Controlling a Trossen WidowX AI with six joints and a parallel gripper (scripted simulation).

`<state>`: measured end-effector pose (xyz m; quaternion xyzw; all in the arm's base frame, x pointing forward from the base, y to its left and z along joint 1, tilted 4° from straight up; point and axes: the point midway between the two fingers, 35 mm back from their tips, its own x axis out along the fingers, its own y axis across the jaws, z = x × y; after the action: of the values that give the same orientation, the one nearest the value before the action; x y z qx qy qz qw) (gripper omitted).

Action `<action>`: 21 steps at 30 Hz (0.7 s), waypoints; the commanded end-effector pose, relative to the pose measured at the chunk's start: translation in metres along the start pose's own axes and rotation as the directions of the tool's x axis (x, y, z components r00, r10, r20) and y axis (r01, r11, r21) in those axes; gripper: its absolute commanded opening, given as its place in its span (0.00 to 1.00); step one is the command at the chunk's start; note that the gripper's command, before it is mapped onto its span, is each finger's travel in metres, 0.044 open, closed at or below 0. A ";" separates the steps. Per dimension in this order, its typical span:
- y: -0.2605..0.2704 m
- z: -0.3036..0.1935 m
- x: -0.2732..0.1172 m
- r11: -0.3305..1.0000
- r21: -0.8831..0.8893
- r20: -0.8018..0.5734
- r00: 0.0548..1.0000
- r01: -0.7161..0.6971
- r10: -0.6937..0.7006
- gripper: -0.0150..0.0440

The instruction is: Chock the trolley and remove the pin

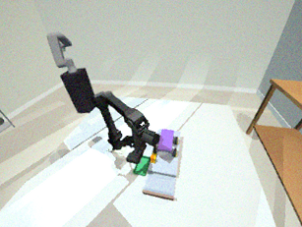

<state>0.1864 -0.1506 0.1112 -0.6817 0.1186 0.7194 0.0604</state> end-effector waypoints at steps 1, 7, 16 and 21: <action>0.004 0.000 0.012 0.999 0.006 -0.004 0.999 -0.044 0.044 0.25; 0.011 0.000 0.031 0.999 0.006 -0.005 0.999 -0.052 0.052 0.25; 0.018 0.001 0.047 0.999 0.006 -0.005 0.999 -0.053 0.053 0.30; 0.015 0.001 0.047 0.999 0.006 -0.005 0.999 -0.052 0.052 0.52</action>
<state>0.1787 -0.1697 0.0667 -0.6799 0.1381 0.7188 0.0448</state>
